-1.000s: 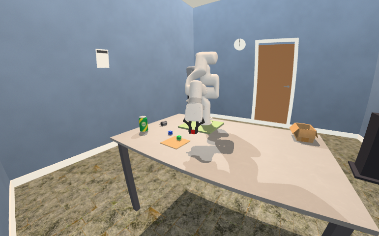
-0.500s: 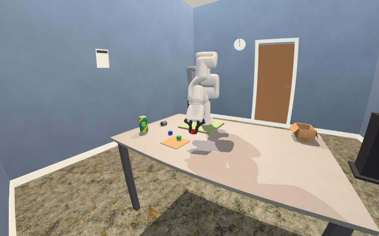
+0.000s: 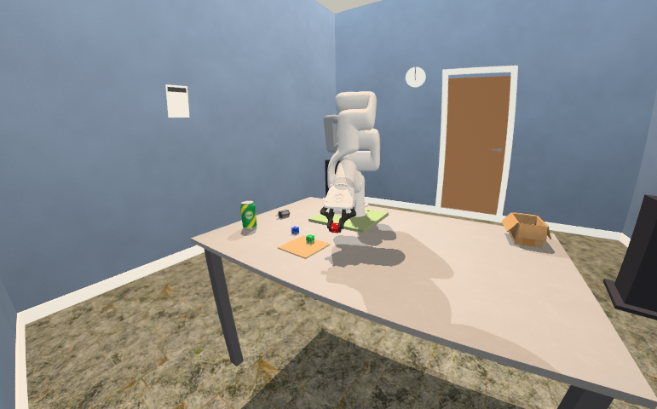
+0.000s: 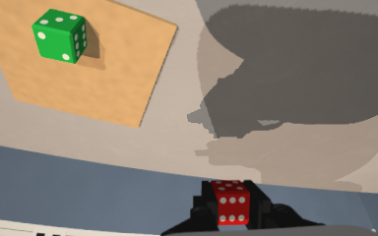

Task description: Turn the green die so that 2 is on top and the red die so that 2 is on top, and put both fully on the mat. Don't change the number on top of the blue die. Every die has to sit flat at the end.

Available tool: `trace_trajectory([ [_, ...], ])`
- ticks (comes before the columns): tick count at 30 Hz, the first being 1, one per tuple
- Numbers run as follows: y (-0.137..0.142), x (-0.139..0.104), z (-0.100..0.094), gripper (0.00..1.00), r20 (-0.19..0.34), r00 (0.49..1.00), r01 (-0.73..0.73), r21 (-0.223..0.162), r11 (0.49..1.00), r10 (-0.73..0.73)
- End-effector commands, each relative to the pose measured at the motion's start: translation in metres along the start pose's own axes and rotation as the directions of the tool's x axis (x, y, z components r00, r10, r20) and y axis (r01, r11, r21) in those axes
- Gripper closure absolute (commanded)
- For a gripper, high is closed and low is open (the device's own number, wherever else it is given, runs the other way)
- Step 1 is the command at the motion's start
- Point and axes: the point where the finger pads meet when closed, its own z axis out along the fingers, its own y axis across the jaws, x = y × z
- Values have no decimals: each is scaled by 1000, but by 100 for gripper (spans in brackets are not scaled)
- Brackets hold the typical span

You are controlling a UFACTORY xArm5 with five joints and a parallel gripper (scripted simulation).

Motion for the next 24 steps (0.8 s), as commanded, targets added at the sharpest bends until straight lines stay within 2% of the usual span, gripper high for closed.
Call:
trace_trajectory([
  [1, 0, -1, 3, 79, 134, 991, 0, 0, 1000, 0],
  [6, 0, 0, 2, 79, 170, 985, -1, 0, 1000, 1],
  [18, 0, 3, 4, 79, 173, 985, -1, 0, 1000, 1],
  [24, 0, 13, 13, 79, 173, 985, -1, 0, 1000, 1],
])
